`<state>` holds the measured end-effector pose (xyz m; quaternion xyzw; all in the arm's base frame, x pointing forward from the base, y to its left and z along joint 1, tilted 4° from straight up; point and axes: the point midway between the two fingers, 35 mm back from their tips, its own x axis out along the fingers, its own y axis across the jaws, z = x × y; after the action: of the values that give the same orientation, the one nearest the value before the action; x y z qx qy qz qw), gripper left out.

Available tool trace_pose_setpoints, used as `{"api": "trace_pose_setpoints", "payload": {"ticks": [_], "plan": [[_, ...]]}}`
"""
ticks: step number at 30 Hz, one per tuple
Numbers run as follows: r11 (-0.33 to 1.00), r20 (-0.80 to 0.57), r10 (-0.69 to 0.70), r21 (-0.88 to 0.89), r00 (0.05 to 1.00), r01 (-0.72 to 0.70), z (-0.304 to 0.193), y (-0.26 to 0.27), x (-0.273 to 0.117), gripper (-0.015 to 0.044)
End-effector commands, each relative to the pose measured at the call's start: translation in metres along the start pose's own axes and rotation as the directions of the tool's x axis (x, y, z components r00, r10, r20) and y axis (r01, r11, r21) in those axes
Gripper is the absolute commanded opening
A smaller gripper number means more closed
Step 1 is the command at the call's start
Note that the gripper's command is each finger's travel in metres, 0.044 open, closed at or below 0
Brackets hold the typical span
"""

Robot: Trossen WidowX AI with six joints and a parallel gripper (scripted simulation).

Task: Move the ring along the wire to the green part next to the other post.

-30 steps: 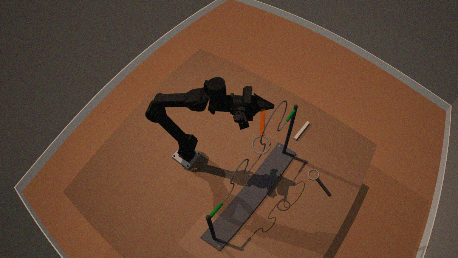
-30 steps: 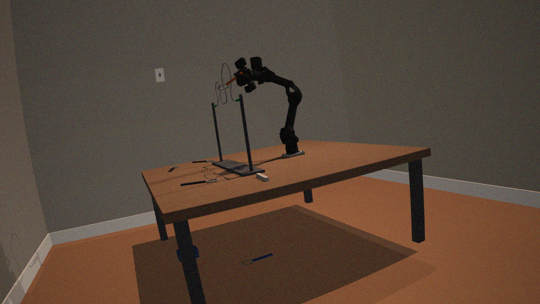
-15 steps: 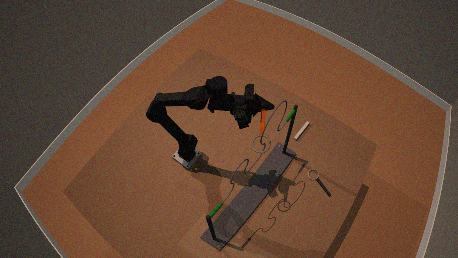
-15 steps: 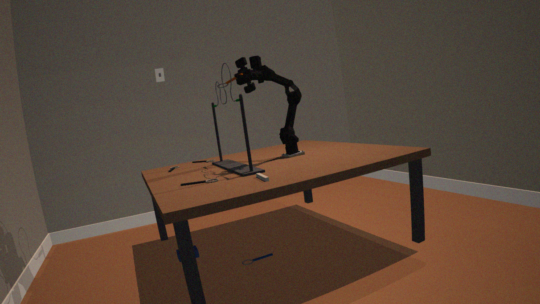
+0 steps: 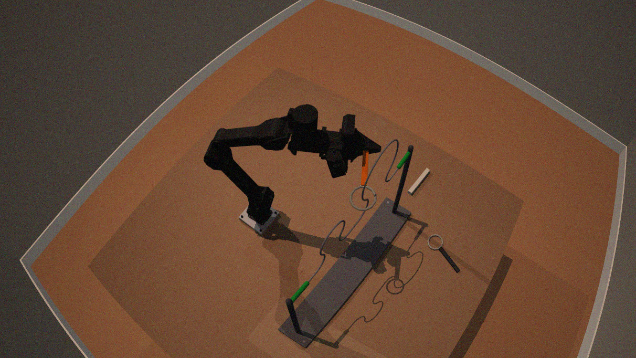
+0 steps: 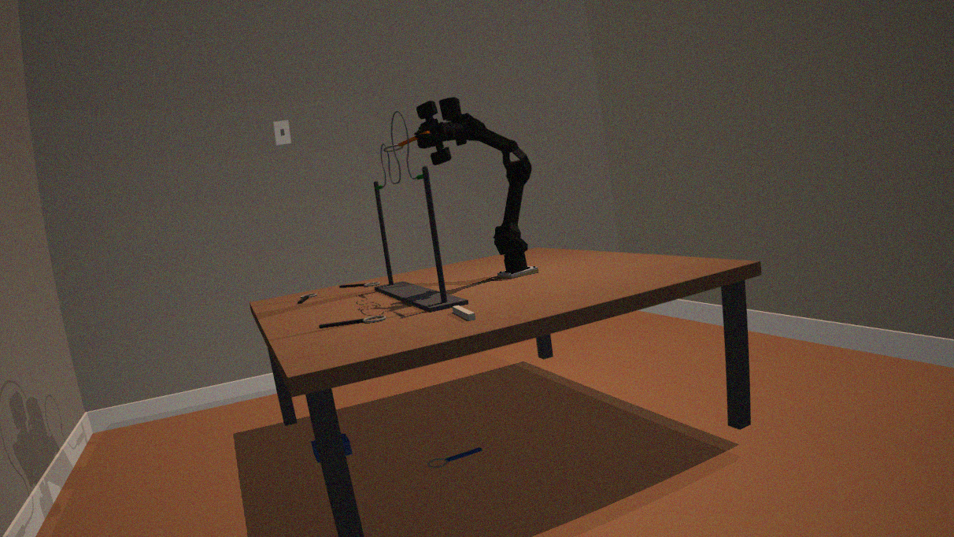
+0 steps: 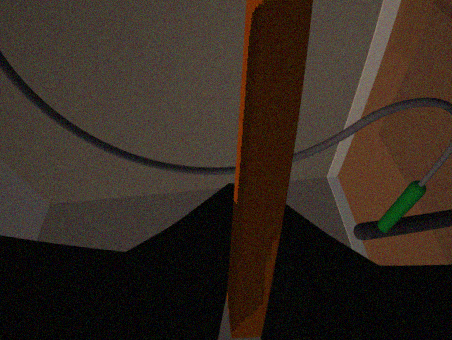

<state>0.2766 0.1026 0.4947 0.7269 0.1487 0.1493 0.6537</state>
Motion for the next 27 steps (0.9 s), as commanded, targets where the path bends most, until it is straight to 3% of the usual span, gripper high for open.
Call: {"api": "trace_pose_setpoints", "payload": {"ticks": [1, 27], "plan": [[1.000, 0.006, 0.003, -0.024, 1.000, -0.003, 0.0000, 0.0042, -0.0016, -0.0150], [0.985, 0.030, -0.072, -0.157, 0.997, 0.076, 0.0005, -0.0013, -0.0011, -0.0150]]}}
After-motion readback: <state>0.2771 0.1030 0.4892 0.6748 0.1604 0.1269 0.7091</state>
